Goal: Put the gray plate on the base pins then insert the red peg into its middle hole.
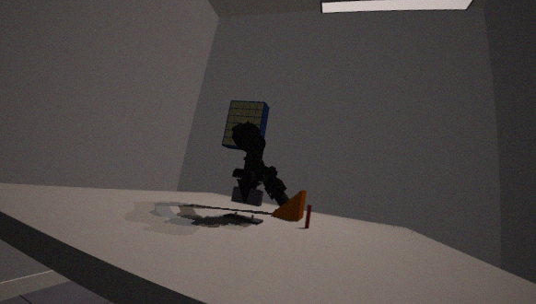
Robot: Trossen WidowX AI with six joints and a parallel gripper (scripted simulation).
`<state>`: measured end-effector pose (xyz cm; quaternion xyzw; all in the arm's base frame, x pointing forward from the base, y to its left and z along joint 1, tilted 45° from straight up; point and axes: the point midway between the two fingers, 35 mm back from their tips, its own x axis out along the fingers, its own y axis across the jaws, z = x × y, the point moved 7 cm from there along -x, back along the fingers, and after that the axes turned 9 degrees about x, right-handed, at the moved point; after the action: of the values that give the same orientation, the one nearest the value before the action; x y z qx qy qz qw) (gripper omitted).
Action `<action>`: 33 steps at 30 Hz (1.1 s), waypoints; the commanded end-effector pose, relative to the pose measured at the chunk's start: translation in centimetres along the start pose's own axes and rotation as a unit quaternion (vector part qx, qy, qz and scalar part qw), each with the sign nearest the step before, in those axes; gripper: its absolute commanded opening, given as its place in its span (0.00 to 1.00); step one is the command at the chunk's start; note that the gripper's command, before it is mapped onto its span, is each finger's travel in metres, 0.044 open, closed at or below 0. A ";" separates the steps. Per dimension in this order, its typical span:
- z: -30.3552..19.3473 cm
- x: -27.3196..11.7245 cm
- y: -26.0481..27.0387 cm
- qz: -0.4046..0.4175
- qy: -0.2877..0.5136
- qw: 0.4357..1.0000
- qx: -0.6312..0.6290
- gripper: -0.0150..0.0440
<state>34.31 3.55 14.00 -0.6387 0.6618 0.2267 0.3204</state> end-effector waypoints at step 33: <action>-0.1 3.9 0.0 -0.001 0.003 1.000 -0.002 0.25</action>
<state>34.54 1.22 11.82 -0.6405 0.6596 0.2247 0.3227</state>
